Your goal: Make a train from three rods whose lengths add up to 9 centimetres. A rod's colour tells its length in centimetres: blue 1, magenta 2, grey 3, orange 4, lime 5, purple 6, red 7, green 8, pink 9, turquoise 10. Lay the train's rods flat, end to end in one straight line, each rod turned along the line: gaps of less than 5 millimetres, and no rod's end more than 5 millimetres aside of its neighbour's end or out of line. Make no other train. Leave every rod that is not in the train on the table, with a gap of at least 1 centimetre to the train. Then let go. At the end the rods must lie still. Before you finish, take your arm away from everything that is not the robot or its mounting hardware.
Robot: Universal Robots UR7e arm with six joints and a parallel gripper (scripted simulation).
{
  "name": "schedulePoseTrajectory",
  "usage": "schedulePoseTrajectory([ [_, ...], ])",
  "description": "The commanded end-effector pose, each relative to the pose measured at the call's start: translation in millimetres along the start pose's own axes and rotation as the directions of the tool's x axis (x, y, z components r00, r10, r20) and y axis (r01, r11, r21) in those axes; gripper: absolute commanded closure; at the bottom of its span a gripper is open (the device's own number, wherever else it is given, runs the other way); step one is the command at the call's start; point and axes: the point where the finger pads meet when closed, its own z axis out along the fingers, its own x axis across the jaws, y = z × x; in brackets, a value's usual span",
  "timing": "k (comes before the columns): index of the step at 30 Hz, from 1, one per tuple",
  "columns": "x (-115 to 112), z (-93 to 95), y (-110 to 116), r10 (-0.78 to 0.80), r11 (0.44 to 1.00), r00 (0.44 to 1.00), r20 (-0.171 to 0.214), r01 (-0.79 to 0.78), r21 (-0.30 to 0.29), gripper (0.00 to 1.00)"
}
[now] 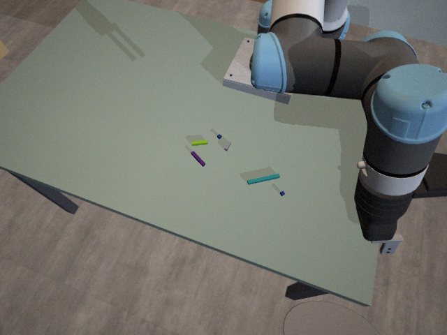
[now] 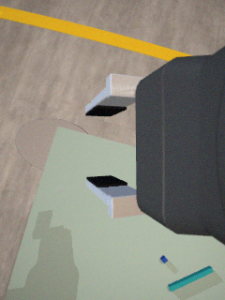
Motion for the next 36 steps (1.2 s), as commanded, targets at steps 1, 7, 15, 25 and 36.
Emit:
schedulePoseTrajectory([
  [1, -10, -2.5, 24, -0.085, 0.996, 0.996, 0.0, 0.085, -0.018, 0.0],
  [7, -19, -3.6, 43, -0.155, 0.987, 0.988, 0.005, 0.155, -0.031, 0.0],
  [15, -45, -6.2, 88, -0.327, 0.943, 0.944, 0.027, 0.328, -0.058, 0.0],
  [25, -78, -8.8, 135, -0.501, 0.86, 0.863, 0.065, 0.505, -0.075, 0.0],
  [36, -124, -11.6, 192, -0.697, 0.704, 0.707, 0.124, 0.707, -0.07, 0.0],
])
